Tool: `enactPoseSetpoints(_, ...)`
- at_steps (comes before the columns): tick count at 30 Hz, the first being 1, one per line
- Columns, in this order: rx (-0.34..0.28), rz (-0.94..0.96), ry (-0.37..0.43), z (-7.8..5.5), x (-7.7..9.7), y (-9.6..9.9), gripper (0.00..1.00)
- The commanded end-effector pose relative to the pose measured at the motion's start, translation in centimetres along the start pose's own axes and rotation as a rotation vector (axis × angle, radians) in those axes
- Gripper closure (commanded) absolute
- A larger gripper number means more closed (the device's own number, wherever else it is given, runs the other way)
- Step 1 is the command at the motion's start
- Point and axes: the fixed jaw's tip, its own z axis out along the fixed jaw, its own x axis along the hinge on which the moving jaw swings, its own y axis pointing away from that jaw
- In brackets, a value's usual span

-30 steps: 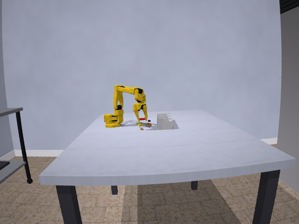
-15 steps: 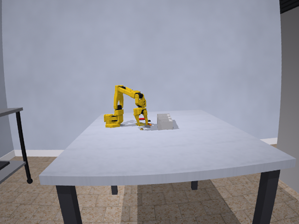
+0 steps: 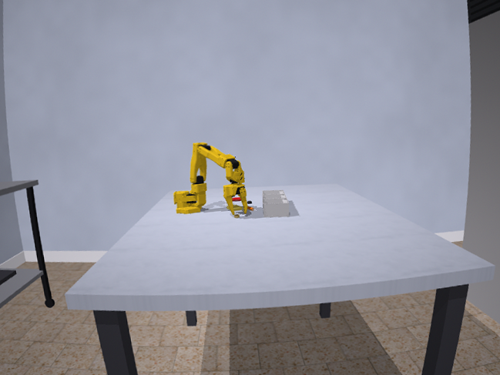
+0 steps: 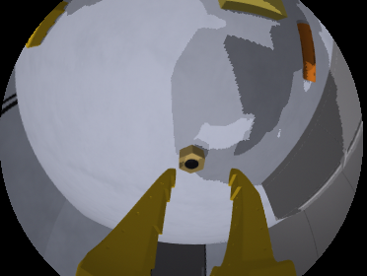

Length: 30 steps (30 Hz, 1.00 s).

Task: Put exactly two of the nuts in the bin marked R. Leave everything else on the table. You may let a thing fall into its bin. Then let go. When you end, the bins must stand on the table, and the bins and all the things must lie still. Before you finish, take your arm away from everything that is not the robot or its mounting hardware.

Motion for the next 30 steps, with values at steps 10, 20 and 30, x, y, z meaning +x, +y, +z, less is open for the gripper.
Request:
enactPoseSetpoints(10, -0.015, -0.004, -0.024, 0.66, -0.18, 0.26, 0.77)
enactPoseSetpoints(20, -0.015, -0.004, -0.024, 0.66, -0.18, 0.26, 0.77)
enactPoseSetpoints(30, -0.015, -0.004, -0.024, 0.66, -0.18, 0.26, 0.79)
